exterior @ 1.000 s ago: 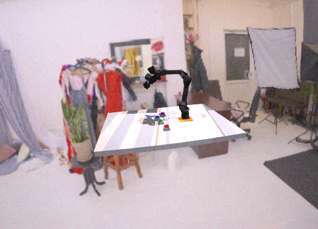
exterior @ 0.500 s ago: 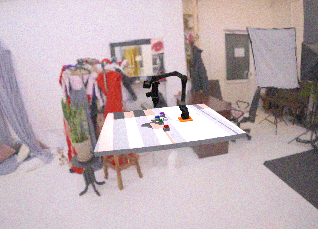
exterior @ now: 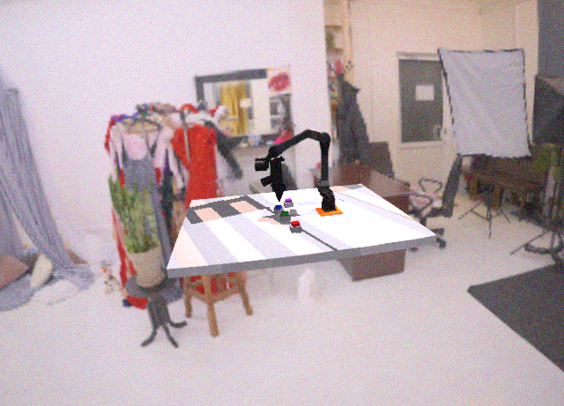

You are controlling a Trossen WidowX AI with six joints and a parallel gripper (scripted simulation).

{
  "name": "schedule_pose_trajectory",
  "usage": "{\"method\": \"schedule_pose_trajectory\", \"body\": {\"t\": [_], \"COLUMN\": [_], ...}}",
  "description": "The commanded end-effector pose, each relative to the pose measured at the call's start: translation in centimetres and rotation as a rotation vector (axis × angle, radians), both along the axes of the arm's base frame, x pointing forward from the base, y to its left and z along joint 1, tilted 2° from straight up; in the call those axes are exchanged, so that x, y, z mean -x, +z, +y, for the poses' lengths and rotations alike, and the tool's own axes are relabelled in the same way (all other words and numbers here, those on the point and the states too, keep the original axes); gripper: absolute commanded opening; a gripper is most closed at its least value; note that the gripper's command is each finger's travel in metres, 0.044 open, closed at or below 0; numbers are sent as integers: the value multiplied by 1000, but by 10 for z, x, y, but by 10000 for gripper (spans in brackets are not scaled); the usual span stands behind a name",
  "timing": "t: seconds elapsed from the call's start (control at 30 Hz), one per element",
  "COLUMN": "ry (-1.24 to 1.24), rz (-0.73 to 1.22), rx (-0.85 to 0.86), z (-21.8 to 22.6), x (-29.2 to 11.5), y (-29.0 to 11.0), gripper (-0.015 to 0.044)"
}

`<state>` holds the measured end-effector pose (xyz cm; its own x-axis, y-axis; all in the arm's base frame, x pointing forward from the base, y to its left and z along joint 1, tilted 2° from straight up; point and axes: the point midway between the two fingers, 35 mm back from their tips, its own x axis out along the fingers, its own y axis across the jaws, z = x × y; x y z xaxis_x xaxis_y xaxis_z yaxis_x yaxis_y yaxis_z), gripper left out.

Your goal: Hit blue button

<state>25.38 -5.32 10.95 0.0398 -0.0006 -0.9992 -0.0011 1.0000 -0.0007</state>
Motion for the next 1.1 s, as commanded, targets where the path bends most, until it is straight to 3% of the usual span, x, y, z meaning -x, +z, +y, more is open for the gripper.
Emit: {"method": "schedule_pose_trajectory", "body": {"t": [0.0,0.13,1.07], "ry": [4,4,4], "rz": [-9,-9,-8], "rx": [-2,-2,-2], "z": [1,1,1], "x": [-1,-1,-2], "y": [-7,-7,-38], "gripper": [111,20,20]}}
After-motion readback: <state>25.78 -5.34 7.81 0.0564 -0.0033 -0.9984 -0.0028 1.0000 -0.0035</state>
